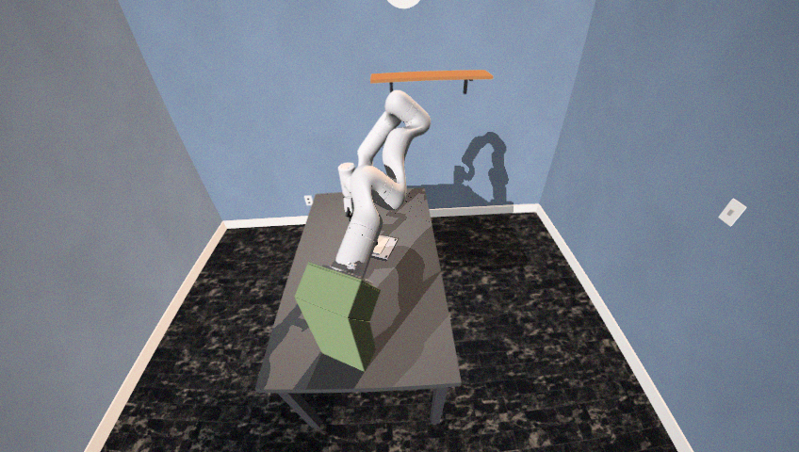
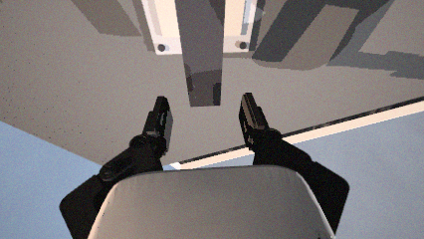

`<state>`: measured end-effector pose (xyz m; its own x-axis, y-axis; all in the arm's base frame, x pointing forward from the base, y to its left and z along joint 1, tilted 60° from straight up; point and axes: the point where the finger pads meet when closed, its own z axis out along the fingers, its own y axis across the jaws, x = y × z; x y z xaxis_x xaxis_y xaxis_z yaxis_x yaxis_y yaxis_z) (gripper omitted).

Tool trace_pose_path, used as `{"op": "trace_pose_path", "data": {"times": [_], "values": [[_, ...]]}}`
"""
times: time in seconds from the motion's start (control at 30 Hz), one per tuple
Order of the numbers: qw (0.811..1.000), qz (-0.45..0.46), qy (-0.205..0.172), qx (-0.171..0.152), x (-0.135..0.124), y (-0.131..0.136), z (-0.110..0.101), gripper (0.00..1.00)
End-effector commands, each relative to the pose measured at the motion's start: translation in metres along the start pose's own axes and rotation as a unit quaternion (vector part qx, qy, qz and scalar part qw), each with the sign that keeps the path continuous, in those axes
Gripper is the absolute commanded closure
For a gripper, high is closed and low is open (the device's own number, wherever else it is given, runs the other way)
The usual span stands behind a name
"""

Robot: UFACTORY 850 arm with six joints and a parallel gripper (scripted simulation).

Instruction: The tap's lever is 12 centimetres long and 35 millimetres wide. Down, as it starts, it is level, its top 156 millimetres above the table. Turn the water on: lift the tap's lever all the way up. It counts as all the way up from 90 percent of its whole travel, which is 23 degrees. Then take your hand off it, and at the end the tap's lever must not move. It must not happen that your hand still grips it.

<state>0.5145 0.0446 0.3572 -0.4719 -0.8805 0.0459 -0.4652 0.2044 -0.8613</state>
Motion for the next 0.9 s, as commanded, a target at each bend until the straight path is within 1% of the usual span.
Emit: {"op": "trace_pose_path", "data": {"times": [0.0, 0.37, 0.87], "values": [[1.0, 0.0, 0.0, 0.0, -0.0003, -0.0003, 0.0049, 0.25], [1.0, 0.0, 0.0, 0.0, -0.0003, -0.0003, 0.0111, 0.25], [1.0, 0.0, 0.0, 0.0, -0.0003, -0.0003, 0.0119, 0.25]]}}
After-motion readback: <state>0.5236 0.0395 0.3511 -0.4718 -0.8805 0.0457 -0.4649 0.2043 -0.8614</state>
